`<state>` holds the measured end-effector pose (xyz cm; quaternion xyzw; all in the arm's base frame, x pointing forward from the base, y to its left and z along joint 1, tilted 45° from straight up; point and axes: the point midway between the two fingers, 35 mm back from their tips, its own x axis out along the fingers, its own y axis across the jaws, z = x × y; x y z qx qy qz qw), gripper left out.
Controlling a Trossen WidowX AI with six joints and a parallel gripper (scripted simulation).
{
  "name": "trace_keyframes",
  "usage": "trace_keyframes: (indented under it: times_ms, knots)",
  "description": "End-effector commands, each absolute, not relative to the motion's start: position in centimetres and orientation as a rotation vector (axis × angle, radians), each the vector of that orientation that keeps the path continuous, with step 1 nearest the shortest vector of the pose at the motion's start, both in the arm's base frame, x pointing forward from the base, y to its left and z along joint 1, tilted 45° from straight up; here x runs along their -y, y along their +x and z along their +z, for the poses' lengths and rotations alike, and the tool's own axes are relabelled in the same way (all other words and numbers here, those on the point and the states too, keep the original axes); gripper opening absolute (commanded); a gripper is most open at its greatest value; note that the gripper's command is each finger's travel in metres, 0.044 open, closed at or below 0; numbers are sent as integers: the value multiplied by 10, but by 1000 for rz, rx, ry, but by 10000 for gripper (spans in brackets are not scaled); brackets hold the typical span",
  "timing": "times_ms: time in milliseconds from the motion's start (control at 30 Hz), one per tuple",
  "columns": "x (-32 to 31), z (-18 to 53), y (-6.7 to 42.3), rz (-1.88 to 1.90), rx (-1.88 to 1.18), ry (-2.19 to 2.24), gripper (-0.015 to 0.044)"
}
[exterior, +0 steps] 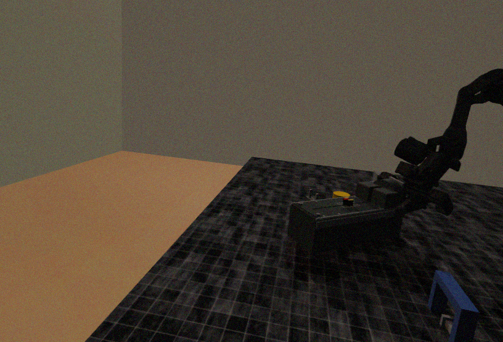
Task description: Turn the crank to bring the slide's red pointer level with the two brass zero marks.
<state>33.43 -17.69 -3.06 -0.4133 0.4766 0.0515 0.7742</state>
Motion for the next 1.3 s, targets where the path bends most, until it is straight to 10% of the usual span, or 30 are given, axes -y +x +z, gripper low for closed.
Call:
trace_keyframes:
  times_ms: [0, 833, 1267]
  knots:
    - [172, -37, 330, 131, -1048, -884, 0]
    - [176, -31, 334, 111, -1033, -895, 0]
    - [176, -31, 334, 111, -1033, -895, 341]
